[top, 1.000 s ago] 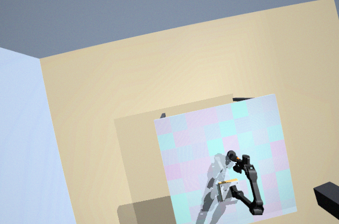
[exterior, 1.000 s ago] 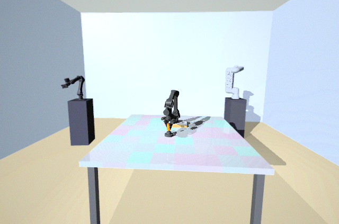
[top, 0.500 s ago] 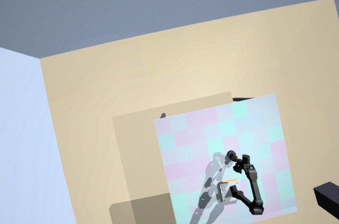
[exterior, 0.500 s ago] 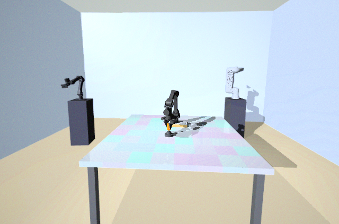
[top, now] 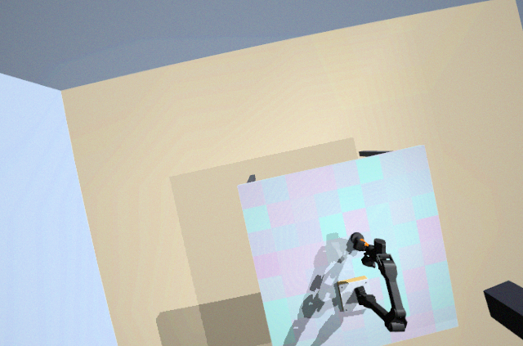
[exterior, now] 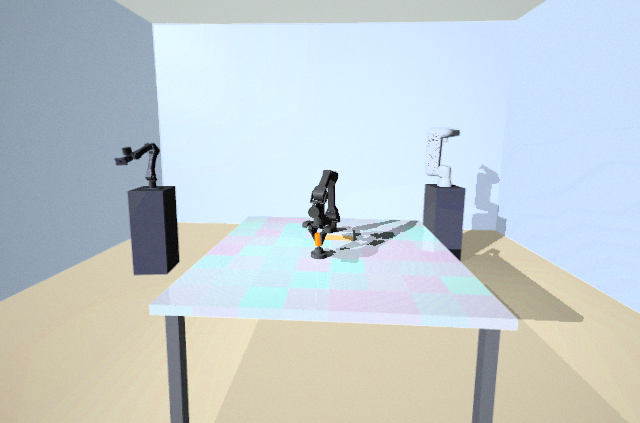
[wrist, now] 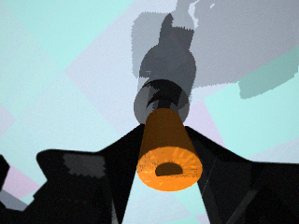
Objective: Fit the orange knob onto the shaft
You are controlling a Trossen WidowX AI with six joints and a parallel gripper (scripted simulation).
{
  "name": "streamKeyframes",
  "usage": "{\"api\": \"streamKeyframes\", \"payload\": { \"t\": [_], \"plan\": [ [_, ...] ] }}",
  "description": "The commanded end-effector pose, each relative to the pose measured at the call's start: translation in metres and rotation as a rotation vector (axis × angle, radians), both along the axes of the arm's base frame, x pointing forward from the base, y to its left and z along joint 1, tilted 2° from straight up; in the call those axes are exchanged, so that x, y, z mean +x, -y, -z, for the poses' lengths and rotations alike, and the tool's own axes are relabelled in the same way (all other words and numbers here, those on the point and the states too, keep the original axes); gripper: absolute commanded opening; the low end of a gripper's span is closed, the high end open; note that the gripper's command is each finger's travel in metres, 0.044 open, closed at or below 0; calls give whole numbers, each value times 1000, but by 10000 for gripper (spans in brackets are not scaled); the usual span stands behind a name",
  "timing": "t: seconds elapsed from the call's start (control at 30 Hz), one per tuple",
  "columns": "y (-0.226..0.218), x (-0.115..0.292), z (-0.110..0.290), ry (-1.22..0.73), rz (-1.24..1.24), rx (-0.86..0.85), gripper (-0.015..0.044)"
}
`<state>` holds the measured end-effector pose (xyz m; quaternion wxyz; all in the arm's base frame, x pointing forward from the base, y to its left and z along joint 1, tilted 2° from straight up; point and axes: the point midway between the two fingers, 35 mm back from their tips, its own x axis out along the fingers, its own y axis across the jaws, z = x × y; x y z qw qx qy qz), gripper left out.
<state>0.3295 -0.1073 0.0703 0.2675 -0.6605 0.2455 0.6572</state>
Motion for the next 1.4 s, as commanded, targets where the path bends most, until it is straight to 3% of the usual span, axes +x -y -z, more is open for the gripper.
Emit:
{"api": "streamKeyframes", "payload": {
  "t": [0.0,1.13,1.37],
  "plan": [
    [0,-2,2,-2,-12,-4,0],
    [1,0,-2,-2,-12,-4,0],
    [1,0,-3,3,-211,-7,0]
  ]
}}
